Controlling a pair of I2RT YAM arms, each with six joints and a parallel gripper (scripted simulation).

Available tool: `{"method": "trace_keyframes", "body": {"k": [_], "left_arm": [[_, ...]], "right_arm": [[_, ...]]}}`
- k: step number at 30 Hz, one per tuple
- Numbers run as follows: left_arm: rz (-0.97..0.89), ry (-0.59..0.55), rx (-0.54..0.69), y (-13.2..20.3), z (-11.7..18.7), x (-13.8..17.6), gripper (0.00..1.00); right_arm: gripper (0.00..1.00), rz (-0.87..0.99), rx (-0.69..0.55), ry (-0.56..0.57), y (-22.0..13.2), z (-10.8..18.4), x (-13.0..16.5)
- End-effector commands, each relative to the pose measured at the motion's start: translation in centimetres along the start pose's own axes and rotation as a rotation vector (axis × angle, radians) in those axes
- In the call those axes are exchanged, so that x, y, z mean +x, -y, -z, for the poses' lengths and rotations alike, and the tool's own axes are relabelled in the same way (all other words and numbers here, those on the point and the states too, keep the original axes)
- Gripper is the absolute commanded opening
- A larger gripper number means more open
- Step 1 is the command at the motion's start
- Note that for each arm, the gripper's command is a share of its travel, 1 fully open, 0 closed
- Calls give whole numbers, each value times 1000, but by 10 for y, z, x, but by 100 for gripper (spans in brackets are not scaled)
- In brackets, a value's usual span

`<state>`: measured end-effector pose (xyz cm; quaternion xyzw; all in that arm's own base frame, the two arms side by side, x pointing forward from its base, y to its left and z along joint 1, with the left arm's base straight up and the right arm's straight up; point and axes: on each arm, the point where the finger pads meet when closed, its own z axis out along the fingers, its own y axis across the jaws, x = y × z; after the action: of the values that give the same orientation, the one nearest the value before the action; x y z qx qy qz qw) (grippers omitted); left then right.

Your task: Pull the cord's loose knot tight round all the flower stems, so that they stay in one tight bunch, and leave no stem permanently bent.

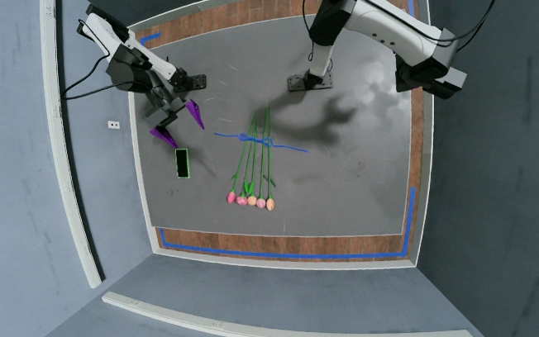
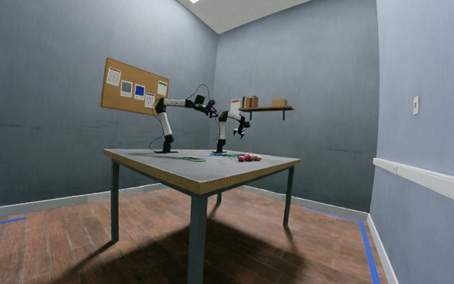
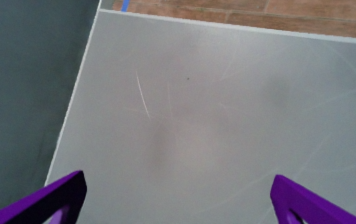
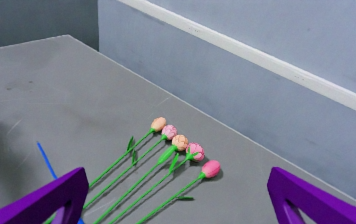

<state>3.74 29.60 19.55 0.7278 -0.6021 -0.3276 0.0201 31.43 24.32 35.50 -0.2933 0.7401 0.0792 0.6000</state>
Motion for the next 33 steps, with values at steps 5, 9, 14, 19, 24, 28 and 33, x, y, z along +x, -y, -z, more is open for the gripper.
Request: {"method": "trace_keyframes", "body": {"k": [5, 9, 14, 19, 24, 28, 33], "left_arm": [[13, 14, 7, -1, 3, -3, 100], [13, 14, 7, -1, 3, -3, 100], [13, 14, 7, -1, 3, -3, 100], [22, 11, 17, 0, 3, -3, 89], [52, -17, 100, 16, 7, 9, 32], [74, -71, 216, 43, 17, 31, 27], [81, -151, 345, 73, 32, 62, 27]], "right_arm": [[100, -5, 4, 13, 2, 2, -5], [100, -5, 4, 13, 2, 2, -5], [100, -5, 4, 13, 2, 2, -5], [89, 3, -6, 4, 0, 2, -2], [32, 47, -64, -77, -9, -1, 23], [27, 109, -147, -196, -18, -4, 58], [27, 186, -227, -323, -22, -3, 94]]}}
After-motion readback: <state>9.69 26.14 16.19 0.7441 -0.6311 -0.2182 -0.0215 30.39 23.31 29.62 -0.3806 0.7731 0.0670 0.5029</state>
